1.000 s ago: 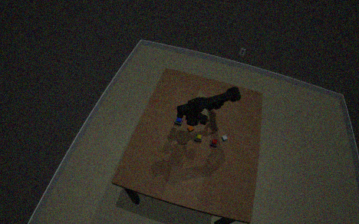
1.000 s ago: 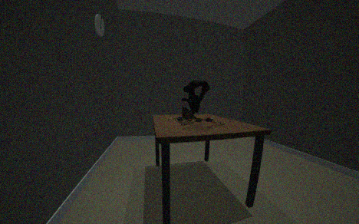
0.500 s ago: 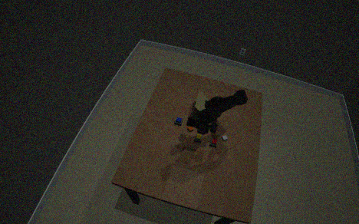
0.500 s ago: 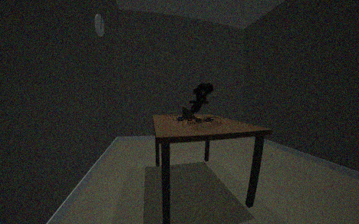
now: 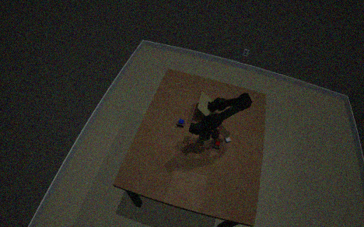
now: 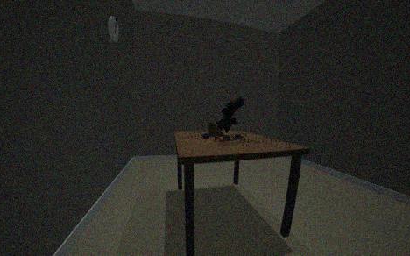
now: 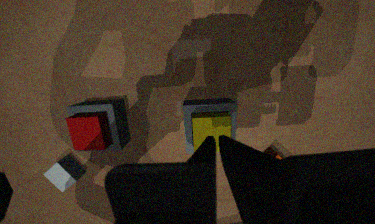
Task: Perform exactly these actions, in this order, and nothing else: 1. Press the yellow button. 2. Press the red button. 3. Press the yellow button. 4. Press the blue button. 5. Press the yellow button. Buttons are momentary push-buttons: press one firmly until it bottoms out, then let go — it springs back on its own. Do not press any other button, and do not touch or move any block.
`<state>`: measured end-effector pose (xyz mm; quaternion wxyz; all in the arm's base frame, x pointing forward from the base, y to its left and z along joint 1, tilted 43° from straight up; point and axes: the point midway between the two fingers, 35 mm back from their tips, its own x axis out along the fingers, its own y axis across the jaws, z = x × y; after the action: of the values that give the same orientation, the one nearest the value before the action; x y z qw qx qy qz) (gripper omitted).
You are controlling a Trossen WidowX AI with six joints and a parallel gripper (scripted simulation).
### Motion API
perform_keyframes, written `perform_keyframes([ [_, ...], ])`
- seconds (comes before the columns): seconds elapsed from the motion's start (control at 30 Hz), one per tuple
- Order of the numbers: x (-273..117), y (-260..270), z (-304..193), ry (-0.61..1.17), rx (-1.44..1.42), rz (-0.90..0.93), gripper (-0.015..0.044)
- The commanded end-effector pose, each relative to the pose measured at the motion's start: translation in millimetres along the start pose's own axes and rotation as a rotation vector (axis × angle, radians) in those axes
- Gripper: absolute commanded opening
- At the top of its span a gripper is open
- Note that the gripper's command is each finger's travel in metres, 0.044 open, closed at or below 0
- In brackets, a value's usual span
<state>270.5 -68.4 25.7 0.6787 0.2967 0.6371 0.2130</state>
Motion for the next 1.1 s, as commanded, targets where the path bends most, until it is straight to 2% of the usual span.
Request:
perform_keyframes([
  [0.0, 7, 0, -2, 0.003, 0.011, 0.006, 0.0020],
  [0.43, 27, 1, -3, 0.003, 0.011, 0.008, 0.0020],
  [1.0, 27, 1, -3, 0.003, 0.011, 0.008, 0.0020],
  [1.07, 15, 0, -1, 0.001, 0.004, 0.003, 0.0020],
])
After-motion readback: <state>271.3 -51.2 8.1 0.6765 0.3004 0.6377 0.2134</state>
